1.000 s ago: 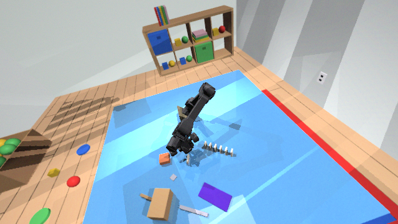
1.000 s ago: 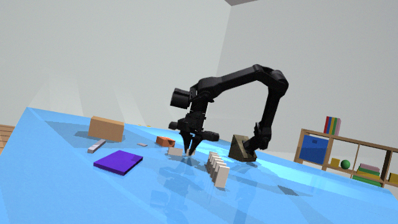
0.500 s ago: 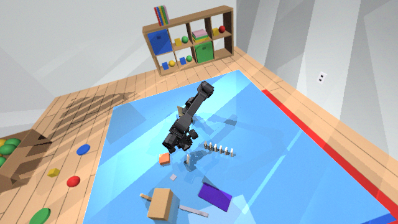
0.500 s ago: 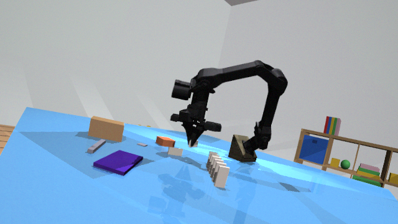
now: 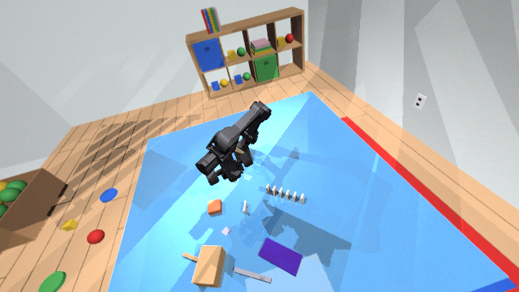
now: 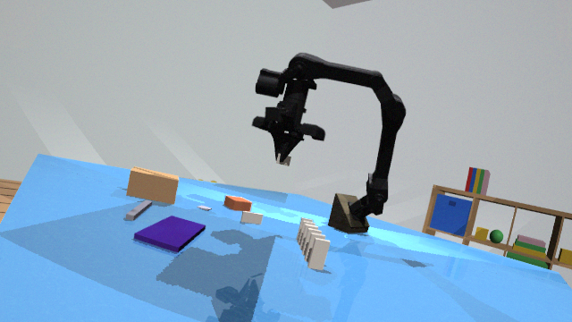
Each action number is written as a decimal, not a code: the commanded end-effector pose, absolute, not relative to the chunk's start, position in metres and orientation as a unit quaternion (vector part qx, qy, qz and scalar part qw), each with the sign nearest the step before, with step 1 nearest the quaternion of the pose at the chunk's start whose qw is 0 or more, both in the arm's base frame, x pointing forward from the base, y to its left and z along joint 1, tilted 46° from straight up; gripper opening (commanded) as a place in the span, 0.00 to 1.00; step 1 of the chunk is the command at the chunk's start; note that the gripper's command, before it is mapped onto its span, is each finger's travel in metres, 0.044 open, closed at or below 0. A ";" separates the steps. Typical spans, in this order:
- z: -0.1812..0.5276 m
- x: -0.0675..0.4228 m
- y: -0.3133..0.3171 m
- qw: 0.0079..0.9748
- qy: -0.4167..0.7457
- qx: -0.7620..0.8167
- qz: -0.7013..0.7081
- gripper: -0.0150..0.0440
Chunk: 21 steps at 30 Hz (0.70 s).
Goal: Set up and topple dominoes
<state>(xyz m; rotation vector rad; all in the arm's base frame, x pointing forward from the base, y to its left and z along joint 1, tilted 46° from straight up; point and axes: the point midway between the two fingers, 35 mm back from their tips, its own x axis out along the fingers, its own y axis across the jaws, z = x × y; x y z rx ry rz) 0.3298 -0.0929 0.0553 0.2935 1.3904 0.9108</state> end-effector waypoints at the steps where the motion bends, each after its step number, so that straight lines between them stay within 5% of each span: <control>1: 0.037 0.320 -0.121 0.638 0.669 0.218 0.313 0.29; 14: -0.042 0.256 -0.208 0.417 0.732 0.529 -0.102 0.29; 21: -0.045 0.253 -0.211 0.404 0.730 0.539 -0.119 0.29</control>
